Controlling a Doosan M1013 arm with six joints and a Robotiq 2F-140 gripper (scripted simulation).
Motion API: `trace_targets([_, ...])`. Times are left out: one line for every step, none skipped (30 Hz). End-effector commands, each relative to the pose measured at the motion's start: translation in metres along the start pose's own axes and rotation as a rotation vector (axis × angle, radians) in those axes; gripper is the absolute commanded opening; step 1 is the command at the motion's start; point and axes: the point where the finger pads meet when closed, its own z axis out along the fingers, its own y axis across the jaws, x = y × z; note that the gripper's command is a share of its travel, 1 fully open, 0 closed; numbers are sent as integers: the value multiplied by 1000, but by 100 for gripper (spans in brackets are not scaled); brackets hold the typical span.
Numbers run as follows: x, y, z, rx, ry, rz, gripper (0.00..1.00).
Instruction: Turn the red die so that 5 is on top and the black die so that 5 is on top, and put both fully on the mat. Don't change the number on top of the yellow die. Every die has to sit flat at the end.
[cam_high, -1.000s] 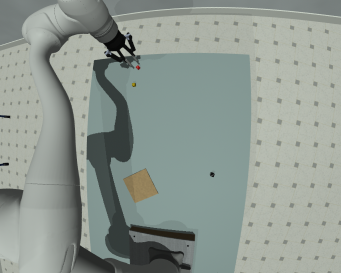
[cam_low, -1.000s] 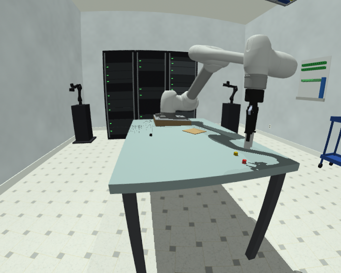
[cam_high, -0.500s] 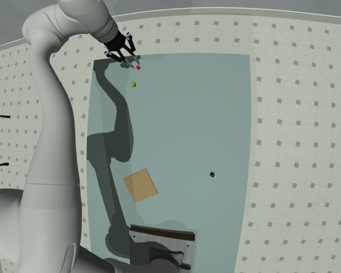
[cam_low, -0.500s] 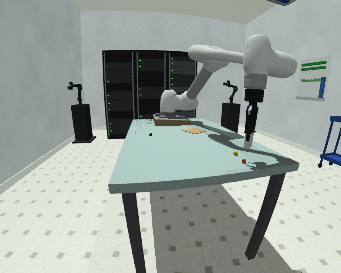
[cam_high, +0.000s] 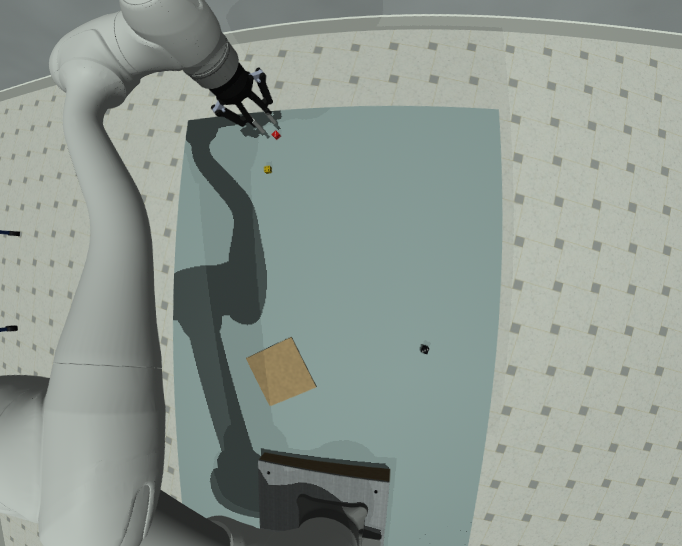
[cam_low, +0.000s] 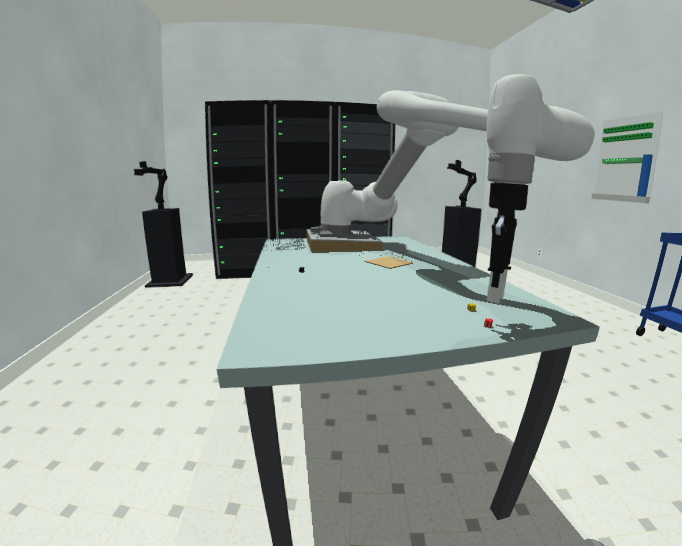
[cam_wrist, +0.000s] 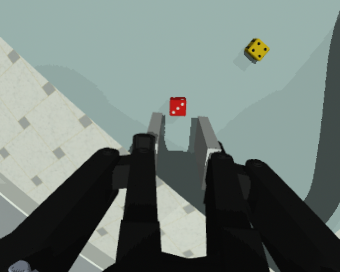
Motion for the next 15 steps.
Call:
trace_targets([0, 0, 2, 0, 0, 0, 27])
trace_targets([0, 0, 3, 0, 0, 0, 27])
trace_targets([0, 0, 4, 0, 0, 0, 27])
trace_targets([0, 0, 6, 0, 0, 0, 27])
trace_targets([0, 0, 7, 0, 0, 0, 27])
trace_targets([0, 0, 9, 0, 0, 0, 27])
trace_targets([0, 0, 11, 0, 0, 0, 27])
trace_targets([0, 0, 12, 0, 0, 0, 27])
trace_targets([0, 0, 14, 0, 0, 0, 27])
trace_targets([0, 0, 16, 0, 0, 0, 27])
trace_targets([0, 0, 17, 0, 0, 0, 27])
trace_targets([0, 0, 19, 0, 0, 0, 27])
trace_targets([0, 0, 21, 0, 0, 0, 27])
trace_targets([0, 0, 22, 0, 0, 0, 27])
trace_targets([0, 0, 24, 0, 0, 0, 27])
